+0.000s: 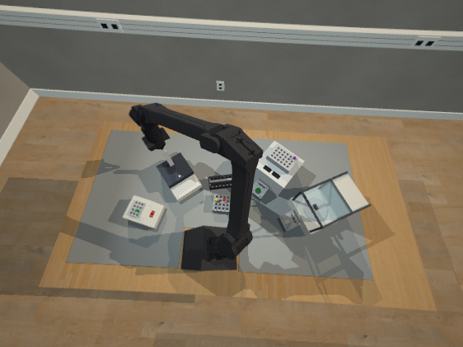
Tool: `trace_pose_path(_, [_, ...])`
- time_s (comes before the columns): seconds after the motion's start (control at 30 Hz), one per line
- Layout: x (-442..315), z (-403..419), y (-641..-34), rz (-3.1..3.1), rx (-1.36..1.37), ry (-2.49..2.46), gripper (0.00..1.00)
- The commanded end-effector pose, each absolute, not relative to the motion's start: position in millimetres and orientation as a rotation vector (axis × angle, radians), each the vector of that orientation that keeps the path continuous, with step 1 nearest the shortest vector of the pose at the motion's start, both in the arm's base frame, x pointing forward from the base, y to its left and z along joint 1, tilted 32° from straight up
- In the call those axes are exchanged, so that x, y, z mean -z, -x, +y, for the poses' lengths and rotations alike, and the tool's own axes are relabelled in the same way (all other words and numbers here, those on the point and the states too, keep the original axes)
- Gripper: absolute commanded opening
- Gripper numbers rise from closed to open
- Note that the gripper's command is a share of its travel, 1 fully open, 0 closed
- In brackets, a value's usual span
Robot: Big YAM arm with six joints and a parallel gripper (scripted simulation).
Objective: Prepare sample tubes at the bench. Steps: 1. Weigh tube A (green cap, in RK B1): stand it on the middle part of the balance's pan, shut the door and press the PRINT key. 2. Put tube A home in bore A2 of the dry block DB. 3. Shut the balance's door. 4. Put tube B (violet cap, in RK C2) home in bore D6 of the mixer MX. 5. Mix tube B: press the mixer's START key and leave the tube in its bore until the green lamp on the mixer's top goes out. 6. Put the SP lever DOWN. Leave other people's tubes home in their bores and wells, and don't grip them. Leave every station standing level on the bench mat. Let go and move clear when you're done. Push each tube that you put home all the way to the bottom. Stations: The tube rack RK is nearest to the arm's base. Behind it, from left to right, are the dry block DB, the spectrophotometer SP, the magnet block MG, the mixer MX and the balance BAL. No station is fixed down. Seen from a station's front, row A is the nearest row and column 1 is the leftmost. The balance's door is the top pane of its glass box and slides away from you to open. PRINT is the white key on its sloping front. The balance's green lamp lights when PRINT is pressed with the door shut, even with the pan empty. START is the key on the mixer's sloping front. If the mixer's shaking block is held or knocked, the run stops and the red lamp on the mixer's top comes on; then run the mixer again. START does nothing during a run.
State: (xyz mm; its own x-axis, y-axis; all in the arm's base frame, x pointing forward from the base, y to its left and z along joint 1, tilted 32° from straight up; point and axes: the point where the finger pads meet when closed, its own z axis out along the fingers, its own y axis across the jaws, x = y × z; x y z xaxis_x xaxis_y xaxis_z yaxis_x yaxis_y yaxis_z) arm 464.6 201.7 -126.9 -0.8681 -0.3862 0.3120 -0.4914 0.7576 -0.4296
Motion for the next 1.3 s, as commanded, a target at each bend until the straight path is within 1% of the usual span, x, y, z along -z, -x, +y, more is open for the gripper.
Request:
trace_pose_path(0.0, [120.3, 210.7, -477.4, -2.791, -0.749, -0.698, 0.00])
trace_pose_path(0.83, [106.3, 205.5, -448.7, -2.801, -0.749, -0.703, 0.00])
trace_pose_path(0.9, [106.3, 205.5, -448.7, -2.801, -0.749, -0.703, 0.00])
trace_pose_path(0.93, [119.8, 202.4, -441.6, -2.768, -0.757, -0.712, 0.00])
trace_pose_path(1.0, [104.8, 206.4, -444.2, -2.800, -0.750, -0.711, 0.00])
trace_pose_path(1.27, [100.8, 201.1, -435.8, -2.800, -0.749, -0.705, 0.00])
